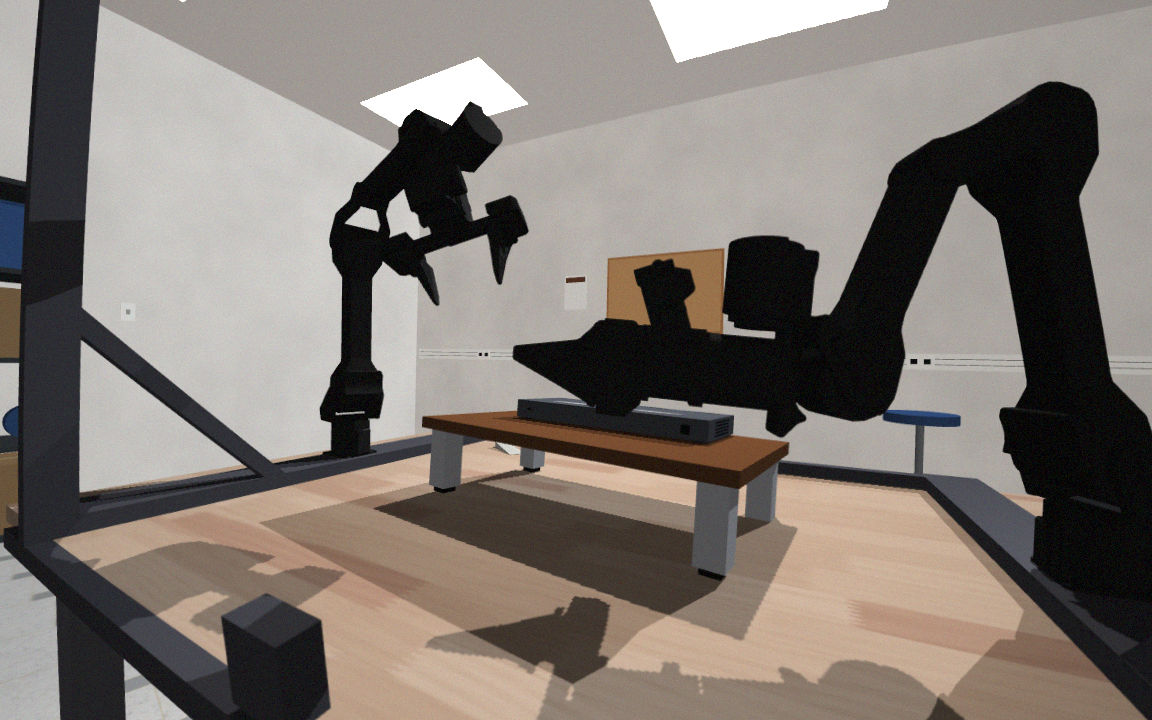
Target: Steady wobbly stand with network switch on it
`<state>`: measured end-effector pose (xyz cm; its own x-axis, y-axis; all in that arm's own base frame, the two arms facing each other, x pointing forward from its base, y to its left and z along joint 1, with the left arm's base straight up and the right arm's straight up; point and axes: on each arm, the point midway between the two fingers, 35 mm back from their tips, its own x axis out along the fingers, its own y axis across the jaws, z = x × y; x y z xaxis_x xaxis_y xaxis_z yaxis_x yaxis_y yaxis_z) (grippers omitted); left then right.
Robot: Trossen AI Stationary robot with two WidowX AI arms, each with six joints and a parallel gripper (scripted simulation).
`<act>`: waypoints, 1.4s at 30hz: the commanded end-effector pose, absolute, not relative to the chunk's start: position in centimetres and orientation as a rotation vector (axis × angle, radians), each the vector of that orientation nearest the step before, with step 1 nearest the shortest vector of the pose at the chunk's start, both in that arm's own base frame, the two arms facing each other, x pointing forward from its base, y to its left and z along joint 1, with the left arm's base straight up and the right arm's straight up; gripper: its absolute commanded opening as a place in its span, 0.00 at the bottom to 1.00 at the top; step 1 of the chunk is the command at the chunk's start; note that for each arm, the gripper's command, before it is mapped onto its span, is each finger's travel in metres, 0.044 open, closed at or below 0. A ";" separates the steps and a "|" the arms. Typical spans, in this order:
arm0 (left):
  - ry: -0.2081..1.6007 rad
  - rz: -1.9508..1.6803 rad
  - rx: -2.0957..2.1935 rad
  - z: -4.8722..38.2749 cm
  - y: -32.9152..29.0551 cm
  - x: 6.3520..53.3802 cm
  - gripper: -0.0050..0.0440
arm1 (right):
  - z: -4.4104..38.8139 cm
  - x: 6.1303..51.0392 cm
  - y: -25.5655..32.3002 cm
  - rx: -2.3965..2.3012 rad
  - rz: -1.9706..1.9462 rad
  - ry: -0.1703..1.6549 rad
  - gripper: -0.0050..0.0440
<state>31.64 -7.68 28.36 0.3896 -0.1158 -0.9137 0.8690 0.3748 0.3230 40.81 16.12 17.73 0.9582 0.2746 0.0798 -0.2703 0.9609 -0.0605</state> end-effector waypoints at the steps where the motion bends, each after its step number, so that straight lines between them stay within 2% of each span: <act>1: 0.928 -0.759 0.974 29.2 -7.7 31.5 0.92 | 18.9 40.8 16.1 -0.040 0.276 -0.116 0.92; 18: 0.921 -0.756 0.975 29.4 -7.7 31.5 0.92 | 19.1 40.9 16.2 -0.038 0.276 -0.122 0.92; 19: 0.921 -0.756 0.975 29.4 -7.7 31.5 0.92 | 19.1 40.9 16.2 -0.038 0.276 -0.122 0.51; 37: 0.921 -0.756 0.975 29.4 -7.7 31.5 0.92 | 19.1 40.9 16.2 -0.038 0.276 -0.122 0.51; 42: 0.895 -0.684 0.926 29.1 -7.1 31.8 0.92 | 17.7 41.4 18.7 -0.121 0.333 -0.050 0.51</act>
